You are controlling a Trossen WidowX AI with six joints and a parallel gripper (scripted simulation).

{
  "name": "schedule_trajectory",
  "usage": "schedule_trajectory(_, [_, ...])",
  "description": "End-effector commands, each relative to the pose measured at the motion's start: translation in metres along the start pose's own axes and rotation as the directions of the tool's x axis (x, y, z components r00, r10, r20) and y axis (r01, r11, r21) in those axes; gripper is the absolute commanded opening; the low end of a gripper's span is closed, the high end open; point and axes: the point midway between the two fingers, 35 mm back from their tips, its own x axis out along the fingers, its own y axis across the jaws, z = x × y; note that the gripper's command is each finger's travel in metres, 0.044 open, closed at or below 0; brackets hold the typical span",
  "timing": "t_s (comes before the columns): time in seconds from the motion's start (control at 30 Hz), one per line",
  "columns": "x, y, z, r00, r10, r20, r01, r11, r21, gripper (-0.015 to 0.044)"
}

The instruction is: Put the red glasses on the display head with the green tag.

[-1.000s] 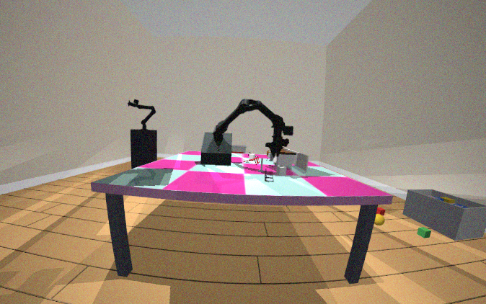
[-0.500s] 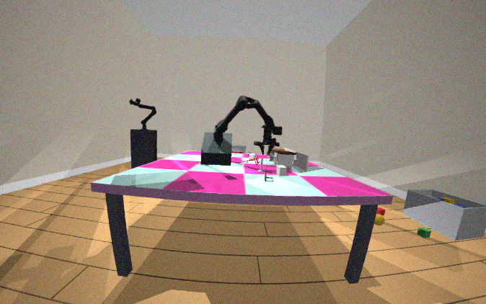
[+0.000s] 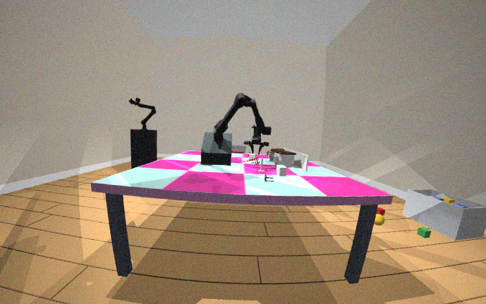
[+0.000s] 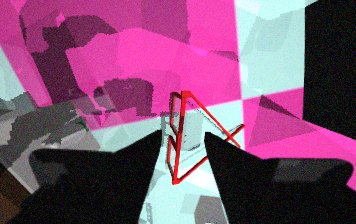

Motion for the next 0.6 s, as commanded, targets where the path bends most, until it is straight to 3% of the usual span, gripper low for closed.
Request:
schedule_trajectory(0.0, [-0.0010,-0.0042,0.0013,1.000,0.011,0.003,-0.011,0.998,0.060,0.0200])
schedule_trajectory(0.1, [-0.0010,-0.0041,0.0014,1.000,0.011,0.003,-0.011,0.998,0.060,0.0200])
schedule_trajectory(0.2, [-0.0010,-0.0041,0.0014,1.000,0.011,0.003,-0.011,0.998,0.060,0.0121])
schedule_trajectory(0.57, [-0.0002,-0.0039,0.0014,1.000,0.011,0.002,-0.011,0.998,0.060,0.0120])
